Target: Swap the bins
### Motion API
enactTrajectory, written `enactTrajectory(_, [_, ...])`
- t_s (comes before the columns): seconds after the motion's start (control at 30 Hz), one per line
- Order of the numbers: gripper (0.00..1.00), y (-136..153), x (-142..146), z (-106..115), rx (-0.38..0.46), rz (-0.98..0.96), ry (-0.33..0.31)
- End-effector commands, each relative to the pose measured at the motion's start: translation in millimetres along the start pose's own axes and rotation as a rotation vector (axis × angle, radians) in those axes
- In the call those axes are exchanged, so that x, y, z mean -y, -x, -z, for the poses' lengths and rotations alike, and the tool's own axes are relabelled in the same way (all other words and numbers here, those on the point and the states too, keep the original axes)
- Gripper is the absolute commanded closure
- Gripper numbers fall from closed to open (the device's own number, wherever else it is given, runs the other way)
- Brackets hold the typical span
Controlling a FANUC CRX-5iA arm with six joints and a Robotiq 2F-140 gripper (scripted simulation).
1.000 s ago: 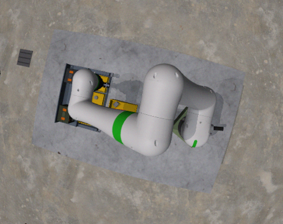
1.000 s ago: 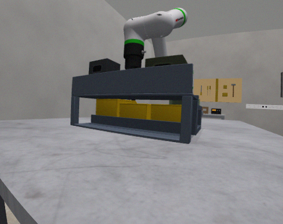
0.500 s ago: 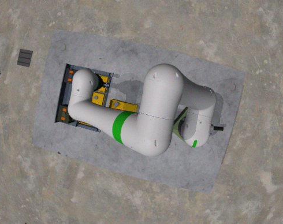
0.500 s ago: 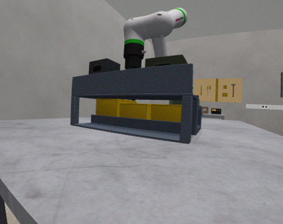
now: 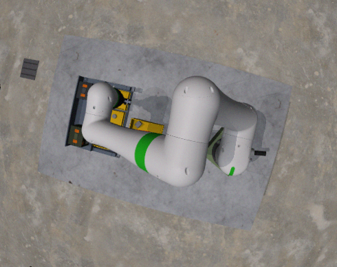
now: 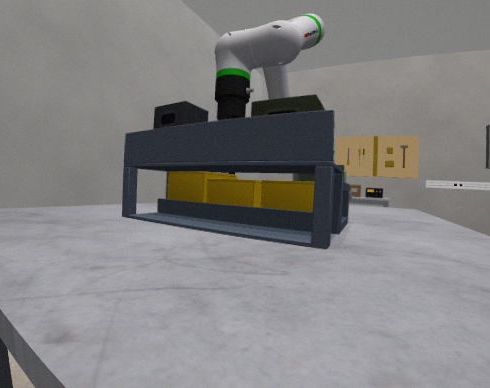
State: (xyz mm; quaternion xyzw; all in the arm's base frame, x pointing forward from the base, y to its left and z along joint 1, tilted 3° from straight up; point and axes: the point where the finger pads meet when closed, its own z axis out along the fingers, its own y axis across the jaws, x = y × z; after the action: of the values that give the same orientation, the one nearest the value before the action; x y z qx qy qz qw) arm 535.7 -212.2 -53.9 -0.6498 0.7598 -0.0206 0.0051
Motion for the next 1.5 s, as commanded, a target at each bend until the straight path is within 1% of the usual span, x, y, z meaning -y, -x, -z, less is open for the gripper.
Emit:
enactTrajectory(0.0, [0.9,-0.2,-1.6,0.9,-0.001,0.0,-0.002])
enactTrajectory(0.23, [0.9,-0.2,-7.8,0.9,-0.001,0.0,-0.002])
enactTrajectory(0.63, [0.9,-0.2,-32.2,0.9,-0.001,0.0,-0.002])
enactTrajectory(0.7, [0.9,-0.2,-32.2,0.9,-0.001,0.0,-0.002])
enactTrajectory(1.2, [0.9,-0.2,-76.1,0.8,-0.001,0.0,-0.002])
enactTrajectory(1.27, [0.9,-0.2,-76.1,0.8,-0.001,0.0,-0.002])
enactTrajectory(1.47, [0.9,-0.2,-94.6,0.8,-0.001,0.0,-0.002])
